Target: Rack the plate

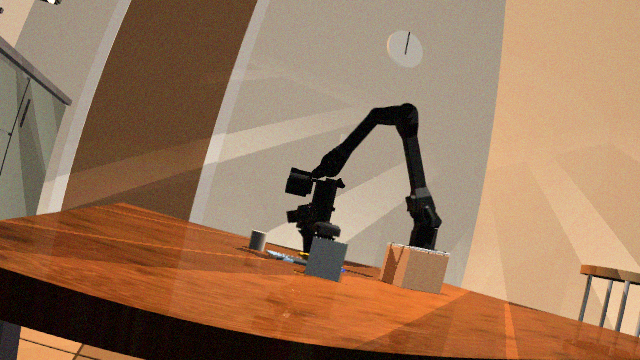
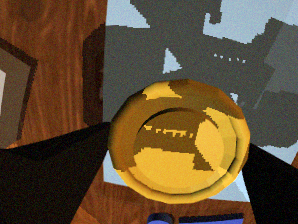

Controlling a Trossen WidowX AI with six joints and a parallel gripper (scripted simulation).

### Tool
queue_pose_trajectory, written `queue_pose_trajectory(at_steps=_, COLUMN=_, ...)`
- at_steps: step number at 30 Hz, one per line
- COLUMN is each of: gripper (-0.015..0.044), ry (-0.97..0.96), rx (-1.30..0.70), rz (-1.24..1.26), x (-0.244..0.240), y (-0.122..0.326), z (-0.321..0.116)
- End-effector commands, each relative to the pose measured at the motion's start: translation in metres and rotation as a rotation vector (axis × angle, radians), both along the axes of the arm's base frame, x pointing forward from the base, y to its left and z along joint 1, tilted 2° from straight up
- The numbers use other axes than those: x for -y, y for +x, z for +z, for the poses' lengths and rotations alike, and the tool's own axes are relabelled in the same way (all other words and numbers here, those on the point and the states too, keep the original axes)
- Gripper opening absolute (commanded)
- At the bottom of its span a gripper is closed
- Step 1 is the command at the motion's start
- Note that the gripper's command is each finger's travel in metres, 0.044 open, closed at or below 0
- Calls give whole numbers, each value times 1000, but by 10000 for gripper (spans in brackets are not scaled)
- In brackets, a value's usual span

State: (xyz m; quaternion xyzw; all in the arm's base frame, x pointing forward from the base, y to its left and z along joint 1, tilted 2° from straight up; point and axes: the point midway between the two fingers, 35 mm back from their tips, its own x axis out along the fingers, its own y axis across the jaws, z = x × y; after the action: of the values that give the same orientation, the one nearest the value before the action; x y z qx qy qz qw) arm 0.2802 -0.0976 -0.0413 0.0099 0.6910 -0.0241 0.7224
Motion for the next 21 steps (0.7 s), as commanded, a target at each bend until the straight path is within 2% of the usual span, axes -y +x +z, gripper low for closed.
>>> queue_pose_trajectory(at_steps=1, gripper=150, ry=-10, rx=18, rz=4, x=3, y=8, z=21)
queue_pose_trajectory(at_steps=7, gripper=0, ry=-10, rx=19, rz=4, x=4, y=12, z=61)
queue_pose_trajectory(at_steps=21, gripper=0, ry=-10, rx=20, rz=4, x=2, y=10, z=141)
